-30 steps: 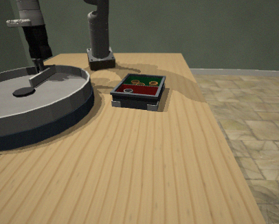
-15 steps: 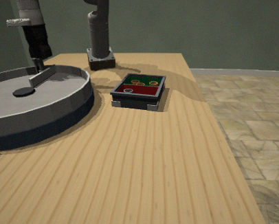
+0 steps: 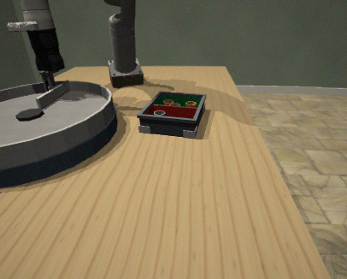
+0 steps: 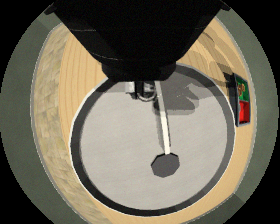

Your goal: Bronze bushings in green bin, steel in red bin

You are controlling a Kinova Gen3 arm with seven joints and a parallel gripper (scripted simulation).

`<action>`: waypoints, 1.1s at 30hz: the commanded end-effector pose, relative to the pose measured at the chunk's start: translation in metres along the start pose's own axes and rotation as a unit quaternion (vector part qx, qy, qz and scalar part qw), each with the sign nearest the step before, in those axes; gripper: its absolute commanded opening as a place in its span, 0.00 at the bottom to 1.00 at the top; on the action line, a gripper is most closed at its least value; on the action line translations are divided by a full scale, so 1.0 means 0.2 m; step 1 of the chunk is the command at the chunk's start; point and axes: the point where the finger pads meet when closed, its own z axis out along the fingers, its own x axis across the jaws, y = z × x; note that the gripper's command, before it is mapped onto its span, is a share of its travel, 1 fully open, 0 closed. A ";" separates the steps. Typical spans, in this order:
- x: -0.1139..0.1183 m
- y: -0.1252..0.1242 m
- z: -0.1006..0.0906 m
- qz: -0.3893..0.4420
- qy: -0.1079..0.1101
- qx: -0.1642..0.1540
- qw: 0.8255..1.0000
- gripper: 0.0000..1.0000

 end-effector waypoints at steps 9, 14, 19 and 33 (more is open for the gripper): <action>0.00 0.00 -0.02 0.000 0.000 0.001 1.000 0.00; 0.00 0.00 -0.03 0.000 0.000 0.001 1.000 0.00; 0.00 0.00 -0.03 0.000 0.000 0.001 1.000 0.00; 0.00 0.00 -0.06 0.000 0.000 0.001 1.000 0.00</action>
